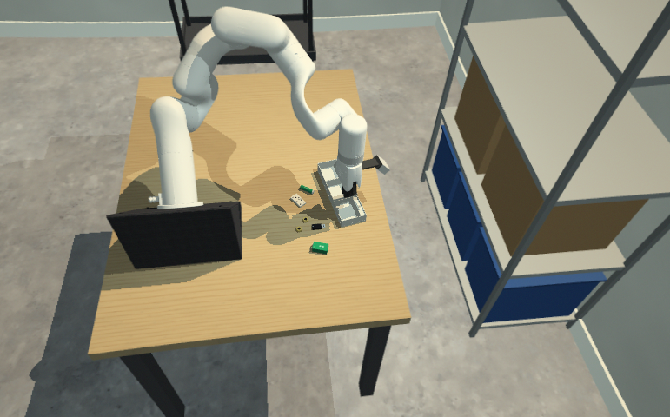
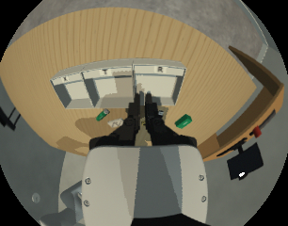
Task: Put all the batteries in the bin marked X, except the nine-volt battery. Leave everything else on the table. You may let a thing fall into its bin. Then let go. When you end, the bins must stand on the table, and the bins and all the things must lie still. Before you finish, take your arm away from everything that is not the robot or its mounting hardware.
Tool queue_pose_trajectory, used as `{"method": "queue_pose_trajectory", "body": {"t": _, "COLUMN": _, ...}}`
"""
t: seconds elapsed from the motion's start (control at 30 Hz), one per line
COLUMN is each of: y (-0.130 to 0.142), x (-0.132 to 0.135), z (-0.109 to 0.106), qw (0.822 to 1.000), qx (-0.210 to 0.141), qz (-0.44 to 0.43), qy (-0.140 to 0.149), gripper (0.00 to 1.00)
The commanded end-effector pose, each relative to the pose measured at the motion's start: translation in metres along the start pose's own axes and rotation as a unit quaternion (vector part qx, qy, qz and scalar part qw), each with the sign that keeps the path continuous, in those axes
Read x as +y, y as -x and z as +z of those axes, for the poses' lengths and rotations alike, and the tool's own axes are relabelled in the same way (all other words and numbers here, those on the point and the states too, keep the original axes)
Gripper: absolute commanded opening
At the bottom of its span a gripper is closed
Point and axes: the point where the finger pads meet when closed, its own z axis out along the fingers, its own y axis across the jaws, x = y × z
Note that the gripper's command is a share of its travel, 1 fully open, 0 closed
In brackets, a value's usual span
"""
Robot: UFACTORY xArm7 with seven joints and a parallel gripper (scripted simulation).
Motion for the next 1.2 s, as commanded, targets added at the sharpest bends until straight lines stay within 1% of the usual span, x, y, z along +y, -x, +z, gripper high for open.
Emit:
{"method": "queue_pose_trajectory", "body": {"t": 0.0, "y": 0.0, "x": -0.025, "z": -0.003, "qw": 1.0, "qx": 0.003, "qz": 0.0, "qy": 0.002, "gripper": 0.07}}
{"method": "queue_pose_trajectory", "body": {"t": 0.2, "y": 0.002, "x": -0.054, "z": -0.003, "qw": 1.0, "qx": 0.003, "qz": 0.0, "qy": 0.002, "gripper": 0.07}}
{"method": "queue_pose_trajectory", "body": {"t": 0.47, "y": 0.002, "x": -0.054, "z": -0.003, "qw": 1.0, "qx": 0.003, "qz": 0.0, "qy": 0.002, "gripper": 0.07}}
{"method": "queue_pose_trajectory", "body": {"t": 0.8, "y": 0.002, "x": -0.054, "z": 0.024, "qw": 1.0, "qx": 0.003, "qz": 0.0, "qy": 0.002, "gripper": 0.07}}
{"method": "queue_pose_trajectory", "body": {"t": 0.87, "y": 0.002, "x": -0.054, "z": 0.024, "qw": 1.0, "qx": 0.003, "qz": 0.0, "qy": 0.002, "gripper": 0.07}}
{"method": "queue_pose_trajectory", "body": {"t": 1.17, "y": 0.001, "x": -0.054, "z": 0.048, "qw": 1.0, "qx": 0.003, "qz": 0.0, "qy": 0.002, "gripper": 0.07}}
